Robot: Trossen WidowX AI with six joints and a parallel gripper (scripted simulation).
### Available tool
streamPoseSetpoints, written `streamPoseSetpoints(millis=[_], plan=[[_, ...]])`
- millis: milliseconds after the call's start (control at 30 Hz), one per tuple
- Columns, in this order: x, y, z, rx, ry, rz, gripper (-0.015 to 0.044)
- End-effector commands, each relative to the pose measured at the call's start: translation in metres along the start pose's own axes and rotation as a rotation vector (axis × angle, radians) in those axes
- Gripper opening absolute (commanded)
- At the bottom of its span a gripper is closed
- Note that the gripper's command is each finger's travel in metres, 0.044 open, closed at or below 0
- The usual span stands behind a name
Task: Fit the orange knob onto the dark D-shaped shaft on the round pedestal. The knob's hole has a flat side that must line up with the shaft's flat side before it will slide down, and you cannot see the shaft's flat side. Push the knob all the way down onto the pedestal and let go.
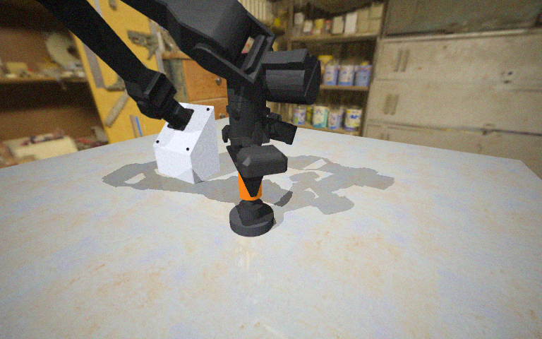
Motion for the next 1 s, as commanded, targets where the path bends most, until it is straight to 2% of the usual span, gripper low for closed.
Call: streamPoseSetpoints(millis=[0,300,567,967], plan=[[0.0002,-0.0006,-0.0003,0.000,-0.003,-0.001,0.0000],[-0.0043,-0.0027,-0.0002,-0.009,-0.003,-0.001,0.0000],[-0.0034,-0.0054,-0.0004,-0.209,-0.003,-0.002,0.0000],[-0.0019,-0.0034,0.0003,-0.209,-0.003,-0.002,0.0000]])
Point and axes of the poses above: the point midway between the two fingers, 35 mm back from their tips, its own x axis out along the fingers, its own y axis across the jaws, z = x × y, the point moved 9 cm from there along -x, back along the fingers, and after that the axes turned 1 degree about x, right-handed, at the moved point
